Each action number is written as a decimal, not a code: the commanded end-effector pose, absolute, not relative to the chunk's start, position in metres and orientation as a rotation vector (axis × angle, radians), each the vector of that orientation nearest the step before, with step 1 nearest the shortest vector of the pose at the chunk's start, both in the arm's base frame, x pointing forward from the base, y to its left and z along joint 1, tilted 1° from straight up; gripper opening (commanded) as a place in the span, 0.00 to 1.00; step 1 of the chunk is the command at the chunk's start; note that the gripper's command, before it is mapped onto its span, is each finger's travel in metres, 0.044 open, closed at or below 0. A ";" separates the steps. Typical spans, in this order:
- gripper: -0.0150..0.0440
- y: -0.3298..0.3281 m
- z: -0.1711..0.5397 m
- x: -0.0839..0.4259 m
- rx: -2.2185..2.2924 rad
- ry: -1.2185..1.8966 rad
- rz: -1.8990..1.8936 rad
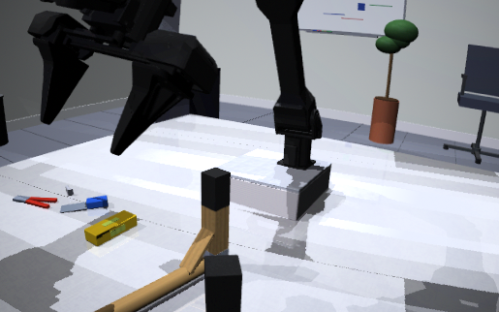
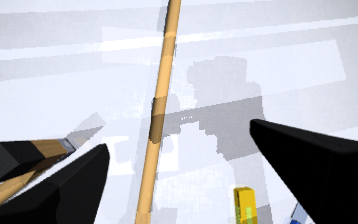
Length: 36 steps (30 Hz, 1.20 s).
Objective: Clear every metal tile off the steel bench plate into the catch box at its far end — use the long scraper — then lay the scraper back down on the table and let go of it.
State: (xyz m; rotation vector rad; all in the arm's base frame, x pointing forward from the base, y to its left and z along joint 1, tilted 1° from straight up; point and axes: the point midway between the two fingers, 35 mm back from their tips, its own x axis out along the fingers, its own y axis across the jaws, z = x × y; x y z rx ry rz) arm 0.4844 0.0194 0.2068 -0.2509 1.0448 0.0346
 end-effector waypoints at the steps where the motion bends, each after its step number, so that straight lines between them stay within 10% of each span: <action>1: 1.00 0.016 0.189 0.492 -0.256 1.093 0.048; 36: 1.00 -0.011 0.068 0.524 -0.242 1.370 0.126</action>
